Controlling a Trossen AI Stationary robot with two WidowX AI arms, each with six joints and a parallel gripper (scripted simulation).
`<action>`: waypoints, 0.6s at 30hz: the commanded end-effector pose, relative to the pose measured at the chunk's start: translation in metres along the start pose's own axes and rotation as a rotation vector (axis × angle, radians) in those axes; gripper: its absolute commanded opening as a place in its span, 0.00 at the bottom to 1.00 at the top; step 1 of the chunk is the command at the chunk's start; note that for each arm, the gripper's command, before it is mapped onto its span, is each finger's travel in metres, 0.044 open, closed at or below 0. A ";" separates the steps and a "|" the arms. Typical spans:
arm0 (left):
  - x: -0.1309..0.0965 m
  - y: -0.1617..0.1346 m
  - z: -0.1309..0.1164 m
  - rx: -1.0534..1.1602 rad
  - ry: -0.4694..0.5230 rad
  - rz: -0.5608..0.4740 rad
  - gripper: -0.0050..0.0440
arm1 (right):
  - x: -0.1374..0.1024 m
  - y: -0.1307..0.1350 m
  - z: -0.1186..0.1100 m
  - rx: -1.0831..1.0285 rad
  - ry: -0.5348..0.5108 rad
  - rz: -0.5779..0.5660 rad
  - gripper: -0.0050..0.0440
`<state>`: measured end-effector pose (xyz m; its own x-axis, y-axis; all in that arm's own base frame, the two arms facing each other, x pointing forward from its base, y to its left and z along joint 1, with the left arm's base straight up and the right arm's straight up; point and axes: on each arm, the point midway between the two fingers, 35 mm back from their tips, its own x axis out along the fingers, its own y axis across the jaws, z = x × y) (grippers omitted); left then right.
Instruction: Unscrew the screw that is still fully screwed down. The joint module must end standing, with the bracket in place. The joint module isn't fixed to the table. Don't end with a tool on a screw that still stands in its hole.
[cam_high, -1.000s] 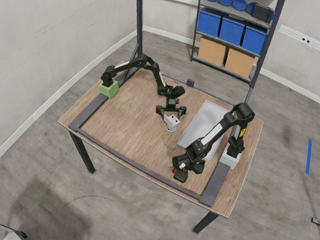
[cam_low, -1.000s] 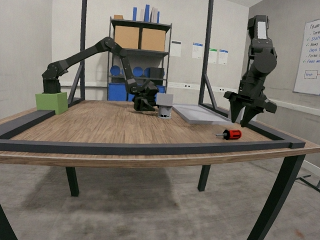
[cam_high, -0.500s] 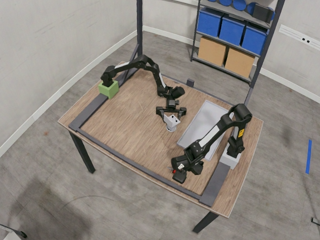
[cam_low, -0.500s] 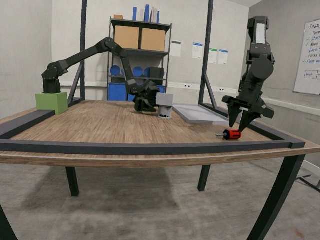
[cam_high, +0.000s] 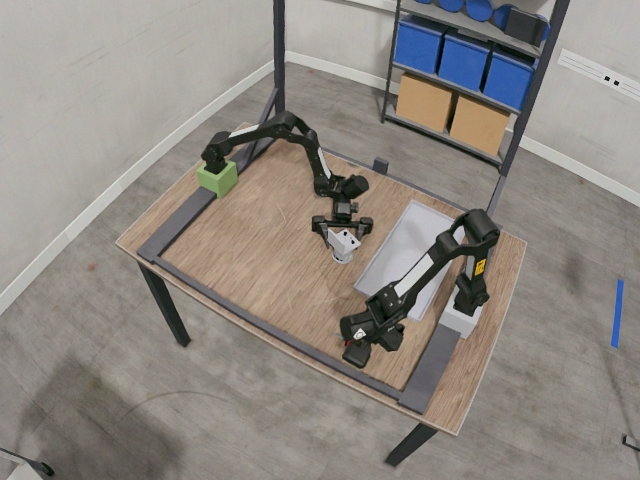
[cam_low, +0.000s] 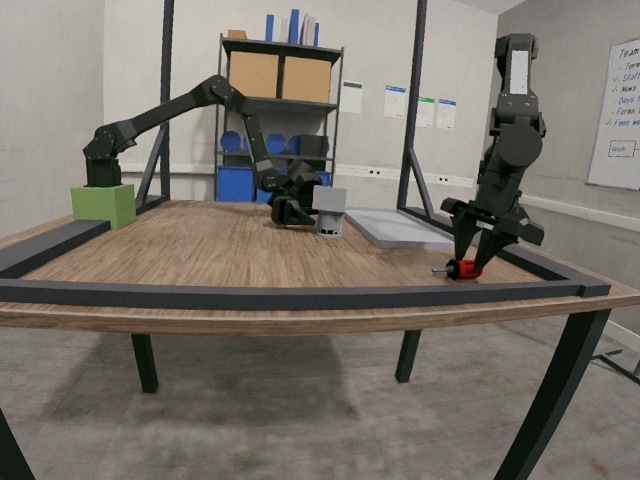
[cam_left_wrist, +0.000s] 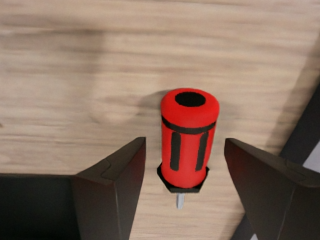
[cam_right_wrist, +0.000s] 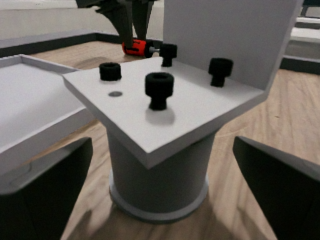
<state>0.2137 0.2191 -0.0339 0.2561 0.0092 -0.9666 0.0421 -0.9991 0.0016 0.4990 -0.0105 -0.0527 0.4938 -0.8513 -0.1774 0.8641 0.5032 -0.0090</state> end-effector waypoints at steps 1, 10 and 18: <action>0.000 -0.003 -0.003 -0.002 0.009 -0.012 0.54 | 0.004 0.007 0.009 0.027 -0.009 0.005 0.92; 0.000 -0.005 -0.006 0.003 0.020 -0.023 0.54 | 0.007 0.007 0.014 0.035 -0.013 0.004 0.92; 0.004 -0.003 -0.004 -0.001 0.010 -0.014 0.54 | 0.008 0.007 0.011 0.030 -0.011 0.005 0.92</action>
<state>0.2143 0.2200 -0.0402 0.2553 0.0094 -0.9668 0.0458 -0.9989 0.0024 0.5032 -0.0151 -0.0528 0.4961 -0.8504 -0.1754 0.8632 0.5049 -0.0066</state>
